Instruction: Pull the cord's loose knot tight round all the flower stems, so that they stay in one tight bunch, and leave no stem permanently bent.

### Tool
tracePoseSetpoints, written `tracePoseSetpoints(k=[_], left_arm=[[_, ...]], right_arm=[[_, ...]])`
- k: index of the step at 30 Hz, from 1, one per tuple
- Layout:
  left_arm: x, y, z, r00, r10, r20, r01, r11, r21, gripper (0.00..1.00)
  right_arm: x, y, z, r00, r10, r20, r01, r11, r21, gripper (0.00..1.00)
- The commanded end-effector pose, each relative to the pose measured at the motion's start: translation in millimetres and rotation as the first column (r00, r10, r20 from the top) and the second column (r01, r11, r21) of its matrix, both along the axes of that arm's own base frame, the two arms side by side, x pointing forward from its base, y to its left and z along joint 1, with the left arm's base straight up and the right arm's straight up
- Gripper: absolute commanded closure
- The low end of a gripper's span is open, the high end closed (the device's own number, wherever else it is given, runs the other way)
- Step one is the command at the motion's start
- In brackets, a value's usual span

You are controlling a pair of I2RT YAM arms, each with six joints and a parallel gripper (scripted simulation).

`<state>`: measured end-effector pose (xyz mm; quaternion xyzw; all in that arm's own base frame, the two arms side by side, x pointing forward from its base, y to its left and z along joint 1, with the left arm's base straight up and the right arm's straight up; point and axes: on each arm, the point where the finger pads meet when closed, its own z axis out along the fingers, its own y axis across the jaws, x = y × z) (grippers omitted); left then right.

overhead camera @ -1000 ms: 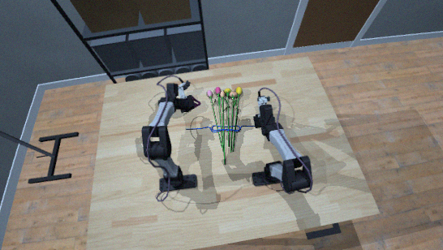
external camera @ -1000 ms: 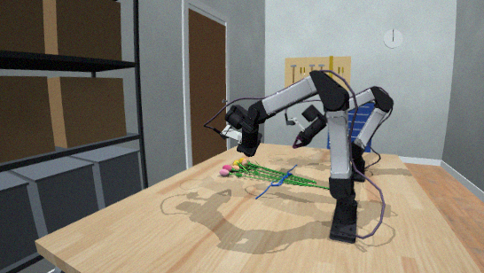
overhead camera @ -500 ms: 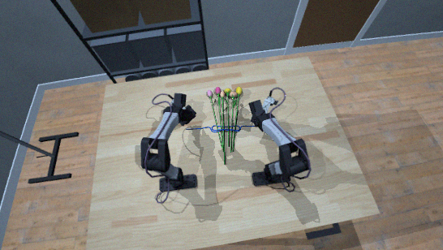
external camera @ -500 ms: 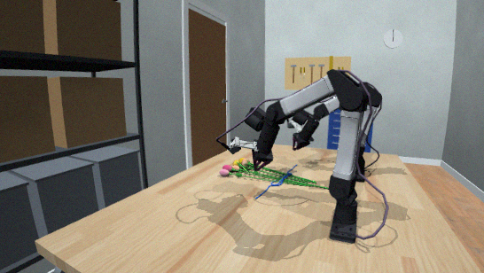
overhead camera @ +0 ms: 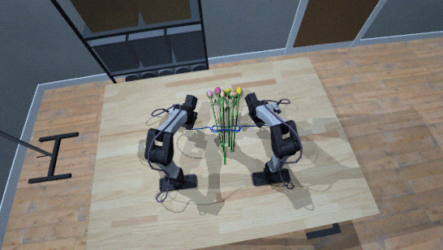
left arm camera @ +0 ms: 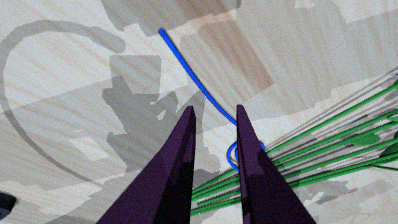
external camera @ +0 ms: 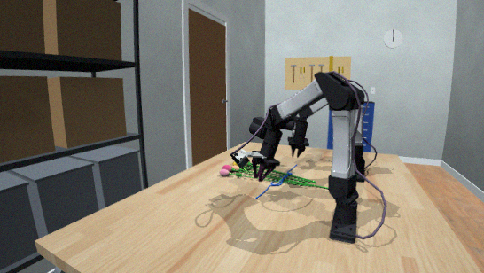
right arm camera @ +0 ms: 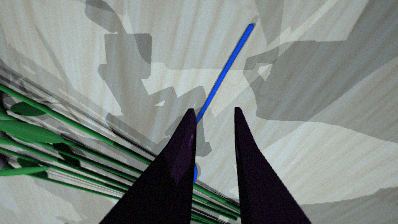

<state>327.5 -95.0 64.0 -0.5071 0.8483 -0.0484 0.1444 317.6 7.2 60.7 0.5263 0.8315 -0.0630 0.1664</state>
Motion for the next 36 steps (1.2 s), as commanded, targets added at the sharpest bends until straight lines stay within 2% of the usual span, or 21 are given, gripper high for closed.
tracePoseSetpoints(k=[1, 7, 11, 14, 19, 28, 36], left_arm=[[-3, -9, -7, 0.971, 0.223, -0.088, -0.227, 0.973, -0.031, 0.73], [-12, -21, -34, 0.894, 0.364, -0.261, -0.394, 0.917, -0.07, 0.73], [-11, -25, -45, 0.867, 0.394, -0.304, -0.434, 0.898, -0.074, 0.73], [-8, -26, -43, 0.87, 0.395, -0.295, -0.436, 0.896, -0.088, 0.73], [-13, -20, -56, 0.869, 0.389, -0.304, -0.424, 0.904, -0.054, 0.73], [-13, -20, -73, 0.868, 0.392, -0.304, -0.427, 0.903, -0.054, 0.73], [-3, -25, -71, 0.871, 0.391, -0.297, -0.426, 0.903, -0.061, 0.73]], right_arm=[[2, 11, -8, 0.967, -0.246, -0.072, 0.255, 0.953, 0.165, 0.73], [6, 19, -28, 0.891, -0.416, -0.18, 0.452, 0.846, 0.284, 0.73], [6, 18, -35, 0.867, -0.45, -0.215, 0.497, 0.814, 0.301, 0.73], [6, 17, -34, 0.866, -0.452, -0.215, 0.499, 0.813, 0.3, 0.73], [5, 13, -36, 0.873, -0.442, -0.207, 0.486, 0.827, 0.282, 0.73], [8, 18, -55, 0.873, -0.442, -0.205, 0.485, 0.828, 0.283, 0.73], [3, 17, -68, 0.87, -0.441, -0.22, 0.489, 0.828, 0.273, 0.73]])
